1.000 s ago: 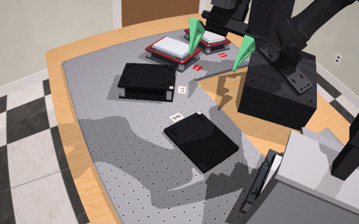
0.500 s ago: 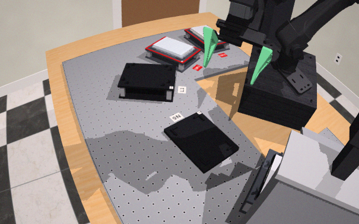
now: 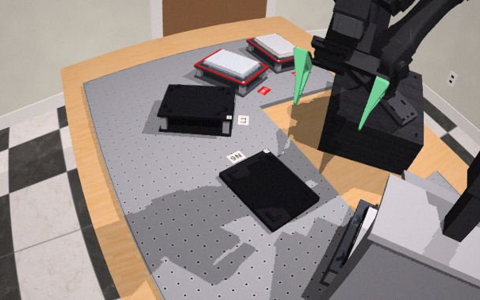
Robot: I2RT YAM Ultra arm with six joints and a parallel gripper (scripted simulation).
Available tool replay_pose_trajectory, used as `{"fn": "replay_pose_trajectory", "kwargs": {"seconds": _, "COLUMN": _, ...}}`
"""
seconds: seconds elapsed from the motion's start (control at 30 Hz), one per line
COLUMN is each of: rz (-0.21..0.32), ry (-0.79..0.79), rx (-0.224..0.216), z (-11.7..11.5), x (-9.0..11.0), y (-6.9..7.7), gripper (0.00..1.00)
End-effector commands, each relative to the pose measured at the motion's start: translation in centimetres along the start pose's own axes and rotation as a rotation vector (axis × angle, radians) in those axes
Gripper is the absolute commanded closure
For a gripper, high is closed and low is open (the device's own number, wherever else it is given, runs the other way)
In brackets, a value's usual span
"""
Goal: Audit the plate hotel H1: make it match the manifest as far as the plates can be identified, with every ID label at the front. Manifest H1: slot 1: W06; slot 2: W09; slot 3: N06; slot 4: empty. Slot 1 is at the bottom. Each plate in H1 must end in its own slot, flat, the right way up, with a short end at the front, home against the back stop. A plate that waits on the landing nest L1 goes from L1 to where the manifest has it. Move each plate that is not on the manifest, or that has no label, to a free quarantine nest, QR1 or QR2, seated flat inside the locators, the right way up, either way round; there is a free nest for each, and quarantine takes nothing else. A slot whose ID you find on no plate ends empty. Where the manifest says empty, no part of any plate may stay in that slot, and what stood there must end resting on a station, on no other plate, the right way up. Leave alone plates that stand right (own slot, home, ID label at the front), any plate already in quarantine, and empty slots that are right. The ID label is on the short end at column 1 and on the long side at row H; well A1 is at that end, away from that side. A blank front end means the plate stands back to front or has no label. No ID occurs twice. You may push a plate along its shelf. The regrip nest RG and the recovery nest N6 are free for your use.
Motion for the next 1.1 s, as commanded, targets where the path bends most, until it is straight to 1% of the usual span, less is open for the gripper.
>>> {"fn": "replay_pose_trajectory", "kwargs": {"seconds": 0.0, "rz": -0.017, "ry": -0.025, "rx": 0.032, "z": 0.5, "x": 0.0, "y": -0.1, "gripper": 0.00}}
{"fn": "replay_pose_trajectory", "kwargs": {"seconds": 0.03, "rz": -0.023, "ry": -0.023, "rx": 0.032, "z": 0.8, "x": -0.3, "y": -0.1, "gripper": 0.00}}
{"fn": "replay_pose_trajectory", "kwargs": {"seconds": 0.13, "rz": -0.019, "ry": -0.026, "rx": 0.031, "z": 1.8, "x": 0.0, "y": -0.3, "gripper": 0.00}}
{"fn": "replay_pose_trajectory", "kwargs": {"seconds": 0.2, "rz": -0.027, "ry": -0.024, "rx": 0.030, "z": 2.5, "x": -0.3, "y": -0.3, "gripper": 0.00}}
{"fn": "replay_pose_trajectory", "kwargs": {"seconds": 0.3, "rz": -0.023, "ry": -0.027, "rx": 0.029, "z": 3.4, "x": 0.0, "y": -0.5, "gripper": 0.00}}
{"fn": "replay_pose_trajectory", "kwargs": {"seconds": 0.37, "rz": -0.023, "ry": -0.027, "rx": 0.029, "z": 3.4, "x": 0.0, "y": -0.5, "gripper": 0.00}}
{"fn": "replay_pose_trajectory", "kwargs": {"seconds": 0.4, "rz": -0.025, "ry": -0.027, "rx": 0.029, "z": 3.9, "x": -0.3, "y": -0.4, "gripper": 0.00}}
{"fn": "replay_pose_trajectory", "kwargs": {"seconds": 0.57, "rz": -0.044, "ry": -0.027, "rx": 0.023, "z": 5.6, "x": -0.7, "y": -0.5, "gripper": 0.00}}
{"fn": "replay_pose_trajectory", "kwargs": {"seconds": 0.67, "rz": -0.058, "ry": -0.028, "rx": 0.018, "z": 6.8, "x": -1.3, "y": -0.4, "gripper": 0.00}}
{"fn": "replay_pose_trajectory", "kwargs": {"seconds": 0.73, "rz": -0.036, "ry": -0.032, "rx": 0.022, "z": 7.3, "x": -0.9, "y": -1.0, "gripper": 0.00}}
{"fn": "replay_pose_trajectory", "kwargs": {"seconds": 0.8, "rz": -0.032, "ry": -0.034, "rx": 0.023, "z": 8.0, "x": -0.6, "y": -0.8, "gripper": 0.00}}
{"fn": "replay_pose_trajectory", "kwargs": {"seconds": 0.87, "rz": -0.023, "ry": -0.035, "rx": 0.025, "z": 8.6, "x": -0.2, "y": -1.0, "gripper": 0.00}}
{"fn": "replay_pose_trajectory", "kwargs": {"seconds": 0.93, "rz": -0.023, "ry": -0.035, "rx": 0.025, "z": 8.6, "x": -0.2, "y": -1.0, "gripper": 0.00}}
{"fn": "replay_pose_trajectory", "kwargs": {"seconds": 1.0, "rz": -0.011, "ry": -0.035, "rx": 0.028, "z": 9.2, "x": 0.2, "y": -1.2, "gripper": 0.00}}
{"fn": "replay_pose_trajectory", "kwargs": {"seconds": 1.07, "rz": -0.010, "ry": -0.035, "rx": 0.028, "z": 9.8, "x": 0.4, "y": -1.2, "gripper": 0.00}}
Point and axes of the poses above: the point where the finger pads meet when closed, its own y axis back along the fingers, its own z axis across the jaws, x = y × z, the point moved 1 cm from there along y, back along the fingers, and after that the axes turned 14 degrees about -y, right-handed, at the moved point
